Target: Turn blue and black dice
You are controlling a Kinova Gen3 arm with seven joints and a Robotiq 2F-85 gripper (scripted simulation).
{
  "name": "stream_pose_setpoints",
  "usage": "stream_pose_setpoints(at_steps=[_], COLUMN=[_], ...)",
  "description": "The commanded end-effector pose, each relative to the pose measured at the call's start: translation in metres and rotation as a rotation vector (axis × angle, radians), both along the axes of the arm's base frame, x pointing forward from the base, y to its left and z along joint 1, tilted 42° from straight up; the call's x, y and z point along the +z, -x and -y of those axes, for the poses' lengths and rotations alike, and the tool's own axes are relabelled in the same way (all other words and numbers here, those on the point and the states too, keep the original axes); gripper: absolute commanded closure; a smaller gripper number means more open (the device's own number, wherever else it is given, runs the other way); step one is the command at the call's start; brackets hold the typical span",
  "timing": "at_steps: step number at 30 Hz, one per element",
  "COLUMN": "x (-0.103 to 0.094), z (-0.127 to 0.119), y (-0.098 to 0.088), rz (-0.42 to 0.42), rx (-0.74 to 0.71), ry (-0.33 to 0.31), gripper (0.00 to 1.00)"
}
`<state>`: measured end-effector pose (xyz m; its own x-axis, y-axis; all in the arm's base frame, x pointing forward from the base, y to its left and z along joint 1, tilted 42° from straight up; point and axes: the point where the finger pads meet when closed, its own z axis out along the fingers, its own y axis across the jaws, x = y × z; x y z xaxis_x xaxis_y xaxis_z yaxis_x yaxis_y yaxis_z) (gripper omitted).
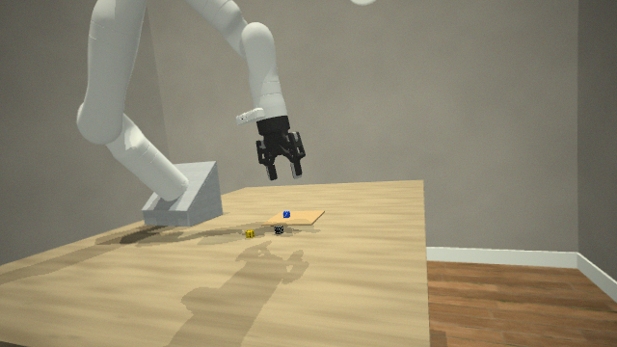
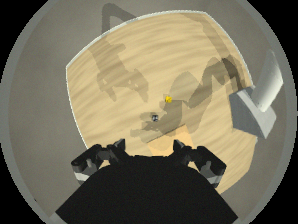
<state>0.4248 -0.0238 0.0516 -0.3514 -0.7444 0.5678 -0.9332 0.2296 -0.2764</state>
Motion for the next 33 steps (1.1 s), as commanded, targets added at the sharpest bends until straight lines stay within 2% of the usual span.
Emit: stream_pose_setpoints(at_steps=[1, 12, 23, 24, 33], x=[-0.006, -0.008, -0.009, -0.009, -0.009], z=[0.02, 0.041, 0.044, 0.044, 0.044], y=[0.007, 0.016, 0.018, 0.018, 0.018], rz=[-0.016, -0.028, -0.03, -0.03, -0.03], rx=[-0.043, -0.102, -0.111, -0.111, -0.111], ry=[0.024, 0.051, 0.055, 0.055, 0.055], gripper=[0.0, 0.0, 0.0, 0.69, 0.69])
